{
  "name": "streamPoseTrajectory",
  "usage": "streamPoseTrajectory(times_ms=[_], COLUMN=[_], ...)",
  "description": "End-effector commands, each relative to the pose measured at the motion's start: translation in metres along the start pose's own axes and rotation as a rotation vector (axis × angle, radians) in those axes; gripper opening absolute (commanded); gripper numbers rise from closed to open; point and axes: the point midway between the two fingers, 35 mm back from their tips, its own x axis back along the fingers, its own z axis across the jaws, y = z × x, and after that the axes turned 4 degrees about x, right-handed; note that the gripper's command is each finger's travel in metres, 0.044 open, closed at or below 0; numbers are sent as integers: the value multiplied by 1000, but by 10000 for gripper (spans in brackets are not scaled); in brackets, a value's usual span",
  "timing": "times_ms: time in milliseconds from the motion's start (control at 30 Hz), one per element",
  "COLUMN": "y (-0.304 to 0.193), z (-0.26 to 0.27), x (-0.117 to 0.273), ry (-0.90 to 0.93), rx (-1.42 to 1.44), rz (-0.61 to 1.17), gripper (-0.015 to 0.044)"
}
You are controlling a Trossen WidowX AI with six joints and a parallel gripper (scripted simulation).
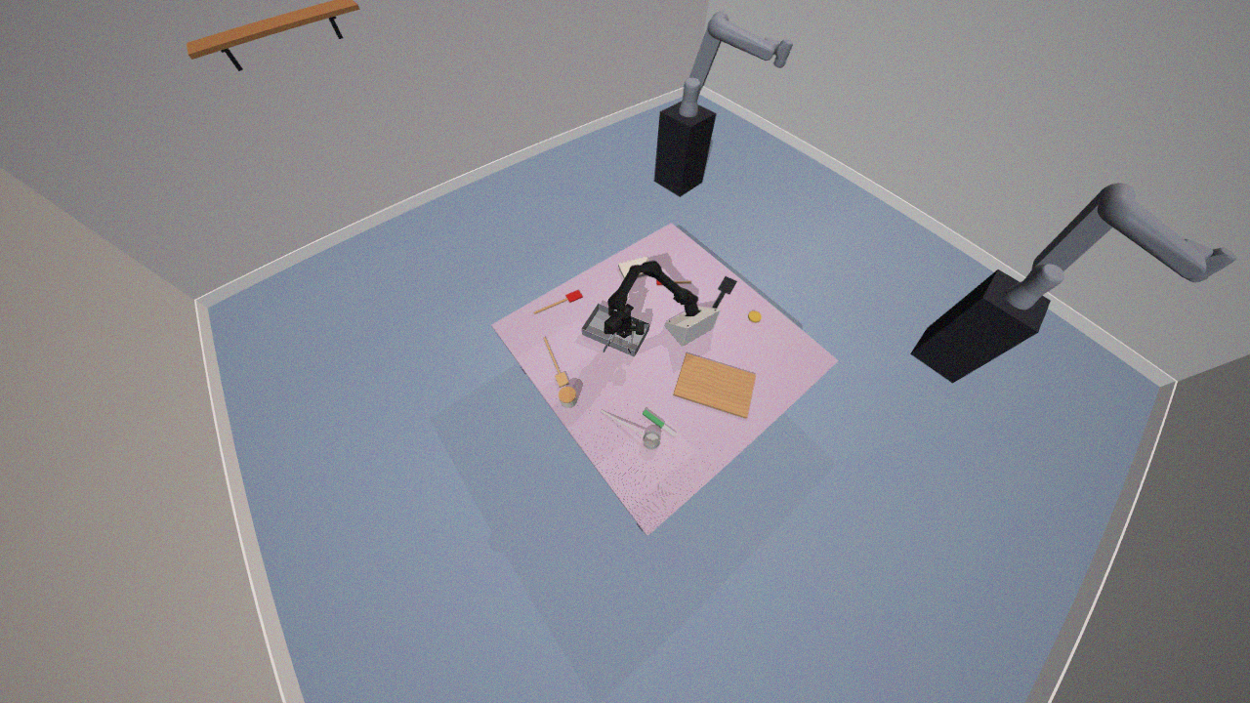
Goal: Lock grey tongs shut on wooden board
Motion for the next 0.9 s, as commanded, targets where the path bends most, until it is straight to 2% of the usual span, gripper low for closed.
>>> streamPoseTrajectory(times_ms=[0, 867], y=[0, 2], z=[7, 11], x=[-1, -1], ry=[2, 1], rx=[5, -1], rz=[-5, -2], gripper=[-150, -150])
